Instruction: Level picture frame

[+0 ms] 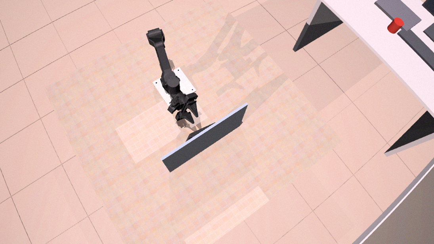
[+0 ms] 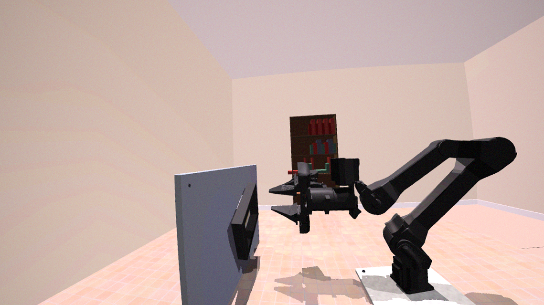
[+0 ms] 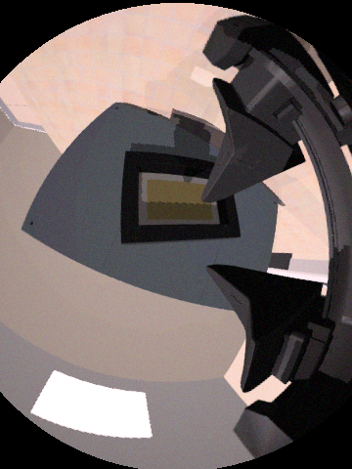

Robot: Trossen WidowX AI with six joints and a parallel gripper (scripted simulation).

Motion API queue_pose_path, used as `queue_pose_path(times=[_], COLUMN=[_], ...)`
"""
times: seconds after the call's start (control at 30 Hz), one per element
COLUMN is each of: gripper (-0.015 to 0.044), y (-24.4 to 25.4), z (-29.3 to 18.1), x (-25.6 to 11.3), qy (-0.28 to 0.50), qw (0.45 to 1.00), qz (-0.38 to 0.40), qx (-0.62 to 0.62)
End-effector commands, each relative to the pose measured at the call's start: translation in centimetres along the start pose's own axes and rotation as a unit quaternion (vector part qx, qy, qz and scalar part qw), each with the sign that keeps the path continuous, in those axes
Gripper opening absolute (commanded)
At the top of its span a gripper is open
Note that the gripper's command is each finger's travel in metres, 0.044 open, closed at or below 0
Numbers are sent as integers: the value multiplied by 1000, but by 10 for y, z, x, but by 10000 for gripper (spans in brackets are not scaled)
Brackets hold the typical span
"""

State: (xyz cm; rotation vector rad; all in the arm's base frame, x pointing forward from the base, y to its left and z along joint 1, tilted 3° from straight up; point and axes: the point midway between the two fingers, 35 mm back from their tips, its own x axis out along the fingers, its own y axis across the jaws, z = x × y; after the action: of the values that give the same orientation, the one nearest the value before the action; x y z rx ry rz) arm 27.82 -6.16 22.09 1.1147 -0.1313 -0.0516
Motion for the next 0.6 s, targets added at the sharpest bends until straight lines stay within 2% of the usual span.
queue_pose_path(times=[0.0, 0.57], gripper=[260, 260], y=[-5, -6], z=[-3, -4], x=[23, 27], qy=[-2, -2], qw=[1000, 1000], qz=[-1, -1], qx=[-1, -1])
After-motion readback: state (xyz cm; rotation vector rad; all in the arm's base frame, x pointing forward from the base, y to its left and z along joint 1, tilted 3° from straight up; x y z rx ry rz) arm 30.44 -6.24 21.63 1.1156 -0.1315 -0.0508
